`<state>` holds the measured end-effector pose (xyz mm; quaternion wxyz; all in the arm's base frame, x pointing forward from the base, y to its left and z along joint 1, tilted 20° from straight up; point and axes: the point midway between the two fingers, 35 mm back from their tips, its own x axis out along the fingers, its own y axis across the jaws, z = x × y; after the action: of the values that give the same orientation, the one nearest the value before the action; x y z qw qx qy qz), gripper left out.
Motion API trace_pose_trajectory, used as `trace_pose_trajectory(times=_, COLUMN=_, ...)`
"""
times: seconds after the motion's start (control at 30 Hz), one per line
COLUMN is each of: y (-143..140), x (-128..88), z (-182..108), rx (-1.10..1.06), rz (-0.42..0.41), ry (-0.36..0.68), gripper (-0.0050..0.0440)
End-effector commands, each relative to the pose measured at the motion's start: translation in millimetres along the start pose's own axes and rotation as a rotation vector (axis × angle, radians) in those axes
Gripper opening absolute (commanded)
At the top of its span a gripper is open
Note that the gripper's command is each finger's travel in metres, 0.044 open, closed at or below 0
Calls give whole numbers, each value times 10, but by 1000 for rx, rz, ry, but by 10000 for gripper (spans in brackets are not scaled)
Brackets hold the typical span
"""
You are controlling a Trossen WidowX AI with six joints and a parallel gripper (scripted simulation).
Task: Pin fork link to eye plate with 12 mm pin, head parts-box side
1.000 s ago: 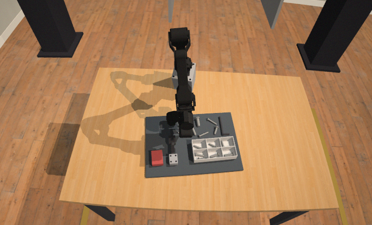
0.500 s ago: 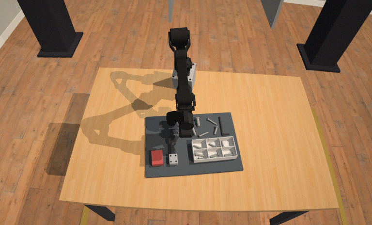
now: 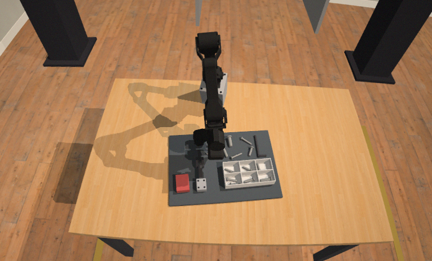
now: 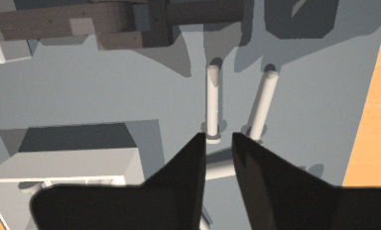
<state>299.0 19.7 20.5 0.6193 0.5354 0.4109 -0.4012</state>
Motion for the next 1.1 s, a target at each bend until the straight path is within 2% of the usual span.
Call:
trace_pose_trajectory(times=0.0, y=42, x=-20, z=2, rx=5, rz=16, ry=-2, gripper=70)
trace_pose_trajectory(times=1.07, y=15, x=293, z=6, rx=0, rz=7, ry=0, gripper=70)
